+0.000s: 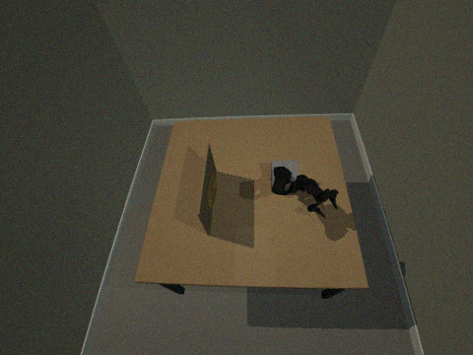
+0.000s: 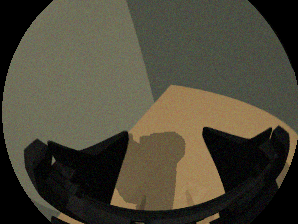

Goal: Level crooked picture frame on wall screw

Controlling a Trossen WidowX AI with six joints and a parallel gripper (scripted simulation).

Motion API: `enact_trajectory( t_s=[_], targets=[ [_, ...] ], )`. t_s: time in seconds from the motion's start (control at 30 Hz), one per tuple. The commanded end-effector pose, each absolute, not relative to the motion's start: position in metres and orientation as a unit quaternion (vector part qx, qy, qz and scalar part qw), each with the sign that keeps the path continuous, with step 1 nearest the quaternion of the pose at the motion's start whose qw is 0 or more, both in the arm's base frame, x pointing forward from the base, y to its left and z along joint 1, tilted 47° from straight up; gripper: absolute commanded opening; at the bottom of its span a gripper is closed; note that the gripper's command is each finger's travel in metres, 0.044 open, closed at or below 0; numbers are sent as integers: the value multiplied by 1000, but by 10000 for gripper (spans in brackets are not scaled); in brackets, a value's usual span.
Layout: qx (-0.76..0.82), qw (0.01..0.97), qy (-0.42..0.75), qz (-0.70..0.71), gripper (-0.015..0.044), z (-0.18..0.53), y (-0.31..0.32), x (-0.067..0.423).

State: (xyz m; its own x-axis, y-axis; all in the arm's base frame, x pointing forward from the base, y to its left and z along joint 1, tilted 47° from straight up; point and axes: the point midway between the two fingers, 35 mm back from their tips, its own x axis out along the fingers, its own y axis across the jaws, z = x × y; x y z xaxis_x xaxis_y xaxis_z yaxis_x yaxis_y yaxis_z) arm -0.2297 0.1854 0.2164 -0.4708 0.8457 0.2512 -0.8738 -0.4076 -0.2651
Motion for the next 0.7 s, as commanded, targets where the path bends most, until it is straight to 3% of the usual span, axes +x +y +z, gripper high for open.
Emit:
enact_trajectory(
  t_s=[0.0,0.17,0.67],
  targets=[
    [40,515,-179,837,374,217,187,-229],
    [76,567,-111,813,260,219,227,-193],
    [261,697,91,661,260,222,303,-24]
  ],
)
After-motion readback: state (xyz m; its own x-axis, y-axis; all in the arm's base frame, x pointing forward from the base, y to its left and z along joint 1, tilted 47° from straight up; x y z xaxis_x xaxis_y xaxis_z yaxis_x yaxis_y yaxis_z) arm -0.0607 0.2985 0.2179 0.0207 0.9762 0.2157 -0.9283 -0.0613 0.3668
